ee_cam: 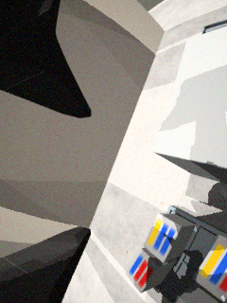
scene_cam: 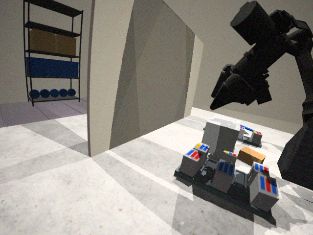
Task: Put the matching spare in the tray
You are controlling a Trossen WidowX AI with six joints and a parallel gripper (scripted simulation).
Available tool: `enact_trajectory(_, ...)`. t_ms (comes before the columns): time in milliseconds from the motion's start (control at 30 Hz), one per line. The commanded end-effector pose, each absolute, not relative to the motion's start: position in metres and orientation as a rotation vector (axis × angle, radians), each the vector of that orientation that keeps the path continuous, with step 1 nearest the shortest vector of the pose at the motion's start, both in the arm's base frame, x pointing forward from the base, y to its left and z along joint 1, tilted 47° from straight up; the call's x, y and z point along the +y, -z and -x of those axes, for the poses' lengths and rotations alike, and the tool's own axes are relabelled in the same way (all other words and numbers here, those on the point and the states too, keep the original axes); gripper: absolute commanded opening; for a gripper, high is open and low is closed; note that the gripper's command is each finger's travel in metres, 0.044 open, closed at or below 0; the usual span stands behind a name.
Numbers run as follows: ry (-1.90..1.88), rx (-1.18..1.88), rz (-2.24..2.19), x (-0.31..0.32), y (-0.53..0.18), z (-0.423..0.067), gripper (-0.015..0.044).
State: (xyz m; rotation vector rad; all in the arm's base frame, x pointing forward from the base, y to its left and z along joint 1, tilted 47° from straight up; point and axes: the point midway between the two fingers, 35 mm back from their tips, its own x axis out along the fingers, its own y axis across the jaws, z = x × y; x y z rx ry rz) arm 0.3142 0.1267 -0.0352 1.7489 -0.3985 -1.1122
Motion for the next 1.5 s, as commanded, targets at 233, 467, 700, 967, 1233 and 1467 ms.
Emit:
enact_trajectory(233, 1.123, -0.441, -1.803, 0.127, 0.034, -0.316, 0.0440)
enact_trajectory(467, 1.180, -0.969, -2.327, 0.122, 0.018, -0.337, 0.0440)
enact_trajectory(700, 1.053, -1.691, -2.717, 0.113, -0.002, -0.354, 0.0440)
enact_trajectory(967, 0.691, -2.473, -2.835, 0.100, -0.025, -0.366, 0.0440)
enact_trajectory(1233, 0.166, -3.106, -2.711, 0.088, -0.044, -0.372, 0.0440)
enact_trajectory(1467, -0.500, -3.587, -2.391, 0.079, -0.059, -0.374, 0.0440)
